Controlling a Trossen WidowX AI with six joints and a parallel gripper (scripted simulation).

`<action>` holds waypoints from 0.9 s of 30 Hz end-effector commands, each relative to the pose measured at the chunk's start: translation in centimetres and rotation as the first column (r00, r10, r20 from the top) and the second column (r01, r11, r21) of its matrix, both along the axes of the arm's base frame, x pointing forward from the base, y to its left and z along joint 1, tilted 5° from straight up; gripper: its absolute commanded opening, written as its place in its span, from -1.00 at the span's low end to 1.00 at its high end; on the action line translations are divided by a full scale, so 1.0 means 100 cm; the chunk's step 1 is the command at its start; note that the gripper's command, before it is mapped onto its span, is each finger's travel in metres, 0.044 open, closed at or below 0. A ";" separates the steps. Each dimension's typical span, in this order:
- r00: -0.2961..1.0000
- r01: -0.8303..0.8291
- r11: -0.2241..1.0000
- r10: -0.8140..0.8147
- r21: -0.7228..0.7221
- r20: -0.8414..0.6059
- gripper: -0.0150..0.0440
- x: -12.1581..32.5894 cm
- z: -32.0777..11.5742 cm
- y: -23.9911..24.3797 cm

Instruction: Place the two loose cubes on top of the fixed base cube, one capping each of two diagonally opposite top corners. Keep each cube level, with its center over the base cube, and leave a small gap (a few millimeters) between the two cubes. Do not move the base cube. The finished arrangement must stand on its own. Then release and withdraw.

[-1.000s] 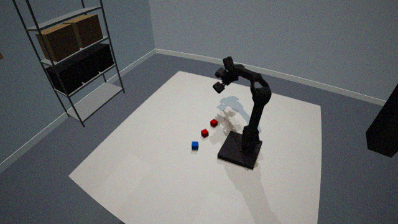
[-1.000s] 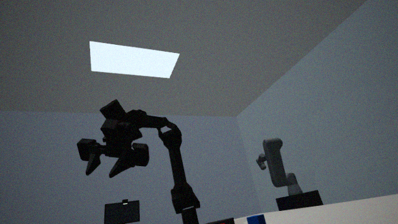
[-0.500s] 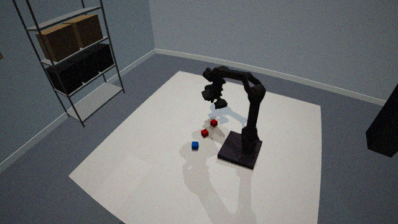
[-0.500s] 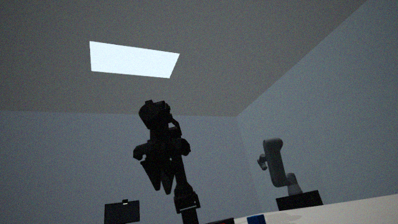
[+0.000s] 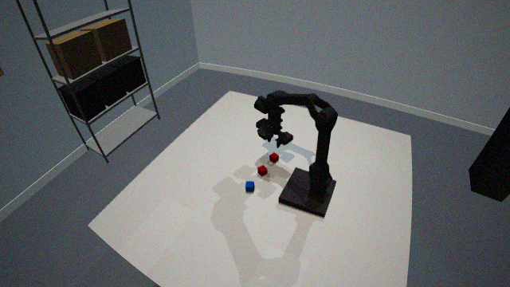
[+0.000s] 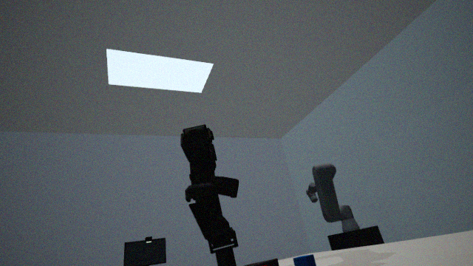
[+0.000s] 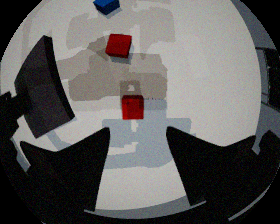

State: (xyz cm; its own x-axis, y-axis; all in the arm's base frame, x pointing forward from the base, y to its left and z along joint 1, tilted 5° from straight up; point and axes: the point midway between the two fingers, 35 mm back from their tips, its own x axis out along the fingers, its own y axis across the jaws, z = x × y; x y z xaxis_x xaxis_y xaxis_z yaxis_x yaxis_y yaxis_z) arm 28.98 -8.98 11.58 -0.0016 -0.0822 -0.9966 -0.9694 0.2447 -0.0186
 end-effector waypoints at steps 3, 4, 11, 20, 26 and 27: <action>1.000 -0.004 1.000 0.004 -0.002 -0.014 0.41 -0.004 -0.036 -0.003; 1.000 -0.004 1.000 0.004 -0.002 -0.014 0.41 -0.004 -0.037 -0.003; 1.000 -0.004 1.000 0.004 -0.002 -0.014 0.41 -0.004 -0.052 -0.004; 1.000 -0.004 1.000 0.004 -0.002 -0.014 0.41 -0.004 -0.064 -0.005; 1.000 -0.004 1.000 0.004 -0.002 -0.014 0.41 -0.004 -0.074 -0.006; 1.000 -0.004 1.000 0.004 -0.002 -0.014 0.41 -0.004 -0.076 -0.006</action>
